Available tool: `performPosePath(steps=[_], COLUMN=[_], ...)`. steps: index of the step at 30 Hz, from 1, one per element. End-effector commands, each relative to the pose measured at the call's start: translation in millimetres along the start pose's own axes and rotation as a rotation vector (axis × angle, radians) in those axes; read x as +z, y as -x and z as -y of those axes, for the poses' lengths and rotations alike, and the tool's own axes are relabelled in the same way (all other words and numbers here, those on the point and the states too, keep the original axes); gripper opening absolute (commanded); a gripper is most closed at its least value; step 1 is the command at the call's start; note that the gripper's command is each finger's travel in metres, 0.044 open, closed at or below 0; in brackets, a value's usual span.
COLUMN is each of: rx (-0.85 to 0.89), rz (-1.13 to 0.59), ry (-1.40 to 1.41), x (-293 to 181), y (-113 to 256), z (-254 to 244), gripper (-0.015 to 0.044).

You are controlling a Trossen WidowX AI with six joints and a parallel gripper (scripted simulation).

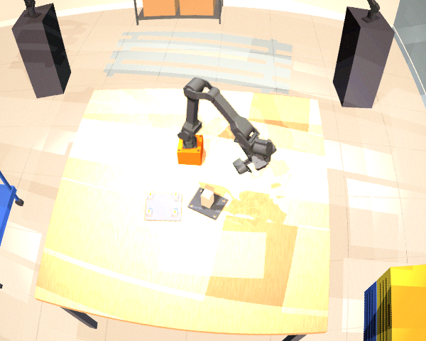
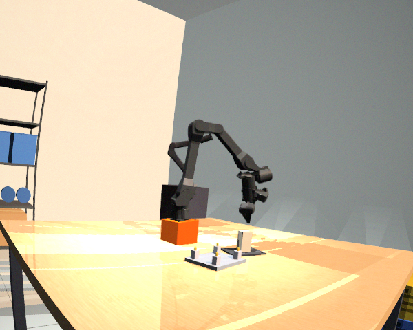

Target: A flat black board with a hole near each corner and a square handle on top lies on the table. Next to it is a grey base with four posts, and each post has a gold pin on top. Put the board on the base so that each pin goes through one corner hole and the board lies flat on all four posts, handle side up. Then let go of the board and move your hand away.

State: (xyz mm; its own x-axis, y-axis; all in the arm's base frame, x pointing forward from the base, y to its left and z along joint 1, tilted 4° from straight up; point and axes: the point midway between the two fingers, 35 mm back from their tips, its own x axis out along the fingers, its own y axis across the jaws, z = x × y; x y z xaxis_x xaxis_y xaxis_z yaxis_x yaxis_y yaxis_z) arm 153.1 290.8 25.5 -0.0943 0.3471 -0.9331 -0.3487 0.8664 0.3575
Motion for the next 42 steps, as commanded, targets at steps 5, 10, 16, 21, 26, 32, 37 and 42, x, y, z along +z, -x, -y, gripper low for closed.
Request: performPosePath(steps=[5, 10, 16, 21, 26, 32, 37, 42], rx=[-0.208, -0.344, -0.407, -0.407, -0.407, -0.407, -0.407, -0.407], rz=[0.085, 0.107, 0.108, 0.108, 0.108, 0.108, 0.108, 0.108], ry=[-0.447, -0.753, -0.898, -0.898, -0.898, -0.898, -0.898, -0.898], x=[41.4, 37.5, 28.3, 27.7, 27.1, 26.2, 26.5, 26.4], y=[65.2, 114.4, 138.5, 108.4, 101.4, 91.0, 83.7, 76.2], z=[106.3, 178.5, 209.5, 221.4, 224.3, 228.7, 231.9, 235.1], gripper=[0.044, 0.044, 0.044, 0.044, 0.044, 0.044, 0.044, 0.044])
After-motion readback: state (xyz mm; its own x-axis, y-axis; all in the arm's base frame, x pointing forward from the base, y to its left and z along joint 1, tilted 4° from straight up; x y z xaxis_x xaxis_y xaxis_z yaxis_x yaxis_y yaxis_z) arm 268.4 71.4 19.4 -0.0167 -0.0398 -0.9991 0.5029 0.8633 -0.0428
